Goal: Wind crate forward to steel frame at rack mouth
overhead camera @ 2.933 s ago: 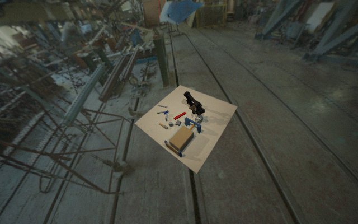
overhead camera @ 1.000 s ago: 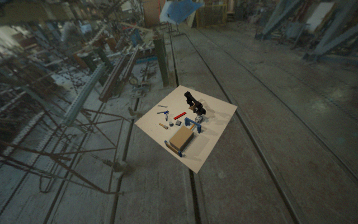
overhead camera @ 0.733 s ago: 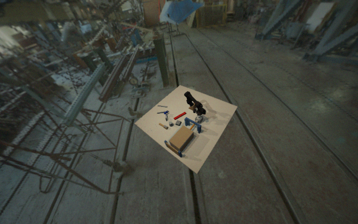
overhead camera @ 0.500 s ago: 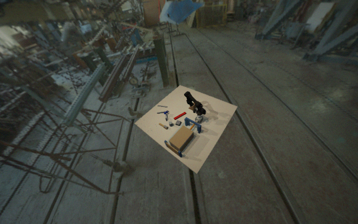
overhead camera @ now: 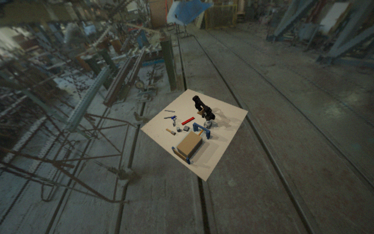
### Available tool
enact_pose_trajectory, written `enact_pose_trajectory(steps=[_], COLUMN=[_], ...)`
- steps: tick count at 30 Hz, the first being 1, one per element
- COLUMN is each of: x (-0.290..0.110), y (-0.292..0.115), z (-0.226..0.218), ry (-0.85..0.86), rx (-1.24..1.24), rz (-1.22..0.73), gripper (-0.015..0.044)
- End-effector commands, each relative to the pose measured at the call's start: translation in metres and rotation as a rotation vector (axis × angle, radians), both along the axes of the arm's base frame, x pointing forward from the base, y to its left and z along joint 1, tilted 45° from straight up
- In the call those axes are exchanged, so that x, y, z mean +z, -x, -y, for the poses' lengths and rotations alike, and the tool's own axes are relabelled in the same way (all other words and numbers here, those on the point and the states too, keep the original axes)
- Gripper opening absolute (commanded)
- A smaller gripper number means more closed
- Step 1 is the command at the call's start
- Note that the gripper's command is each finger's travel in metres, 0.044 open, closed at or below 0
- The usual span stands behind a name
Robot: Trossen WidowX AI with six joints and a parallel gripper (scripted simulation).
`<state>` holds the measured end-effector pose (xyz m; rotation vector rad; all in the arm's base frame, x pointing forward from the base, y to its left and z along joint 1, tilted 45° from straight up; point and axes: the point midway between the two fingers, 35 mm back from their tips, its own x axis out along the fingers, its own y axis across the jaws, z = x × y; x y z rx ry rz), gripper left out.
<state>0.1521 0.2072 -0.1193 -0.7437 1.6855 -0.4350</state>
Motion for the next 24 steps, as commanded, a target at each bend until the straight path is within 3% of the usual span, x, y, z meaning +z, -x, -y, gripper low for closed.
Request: enact_pose_trajectory(steps=[1, 24], x=[-0.0026, -0.0013], y=[0.0001, -0.0005], z=[0.0031, 0.0044], ry=[0.001, 0.000], rx=[0.024, 0.060], rz=[-0.027, -0.061], gripper=[0.0000, 0.0000])
